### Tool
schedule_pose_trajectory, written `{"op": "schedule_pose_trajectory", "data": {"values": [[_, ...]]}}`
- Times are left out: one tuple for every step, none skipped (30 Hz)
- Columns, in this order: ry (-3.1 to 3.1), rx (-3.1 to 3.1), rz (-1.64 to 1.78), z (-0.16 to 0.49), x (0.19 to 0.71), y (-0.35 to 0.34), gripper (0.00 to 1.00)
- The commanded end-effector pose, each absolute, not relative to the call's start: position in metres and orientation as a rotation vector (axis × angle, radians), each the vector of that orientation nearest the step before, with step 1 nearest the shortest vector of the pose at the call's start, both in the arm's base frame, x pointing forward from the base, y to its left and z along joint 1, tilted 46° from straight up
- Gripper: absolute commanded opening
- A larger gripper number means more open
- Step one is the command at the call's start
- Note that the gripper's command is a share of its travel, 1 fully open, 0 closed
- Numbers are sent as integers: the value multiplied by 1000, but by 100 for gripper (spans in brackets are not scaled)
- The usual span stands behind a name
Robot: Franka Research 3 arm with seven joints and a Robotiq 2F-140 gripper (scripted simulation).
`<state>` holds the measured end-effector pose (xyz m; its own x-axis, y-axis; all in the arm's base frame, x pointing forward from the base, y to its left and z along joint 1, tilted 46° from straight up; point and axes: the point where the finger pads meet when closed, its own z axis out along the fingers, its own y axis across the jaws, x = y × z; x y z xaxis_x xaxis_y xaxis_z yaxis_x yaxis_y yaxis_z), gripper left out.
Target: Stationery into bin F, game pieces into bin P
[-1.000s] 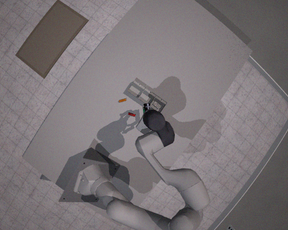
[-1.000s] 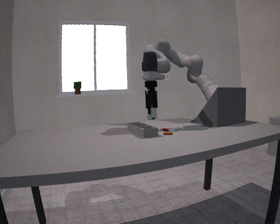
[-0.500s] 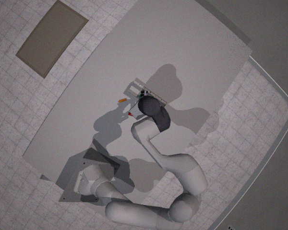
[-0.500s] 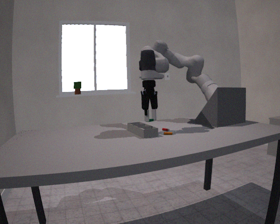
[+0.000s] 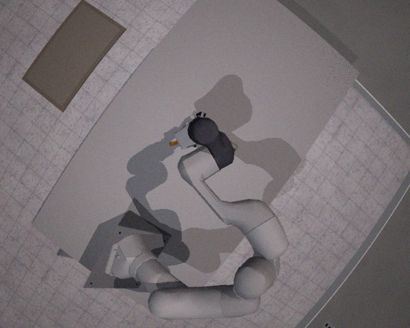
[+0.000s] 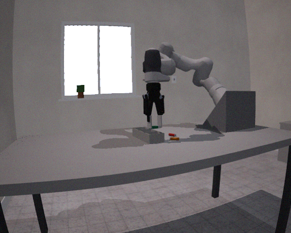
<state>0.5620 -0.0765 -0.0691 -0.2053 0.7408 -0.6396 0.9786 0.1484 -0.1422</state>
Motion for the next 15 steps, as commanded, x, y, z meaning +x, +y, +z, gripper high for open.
{"op": "schedule_pose_trajectory", "data": {"values": [[1850, 1765, -710, -72, 564, -75, 39], [1836, 1775, -705, -72, 564, -75, 39], [1821, 1786, -700, -72, 564, -75, 39], [1806, 1797, -695, -72, 564, -75, 39], [1791, 1808, -690, -72, 564, -75, 39], [1775, 1819, -686, -72, 564, -75, 39], [1758, 1829, -681, -72, 564, -75, 39], [1742, 1840, -676, -72, 564, -75, 39], [1725, 1851, -671, -72, 564, -75, 39], [1709, 1861, -667, -72, 564, -75, 39], [1709, 1861, -667, -72, 564, -75, 39], [1709, 1861, -667, -72, 564, -75, 39], [1665, 1889, -655, -72, 564, -75, 39], [1648, 1900, -651, -72, 564, -75, 39], [1632, 1910, -646, -72, 564, -75, 39]]}}
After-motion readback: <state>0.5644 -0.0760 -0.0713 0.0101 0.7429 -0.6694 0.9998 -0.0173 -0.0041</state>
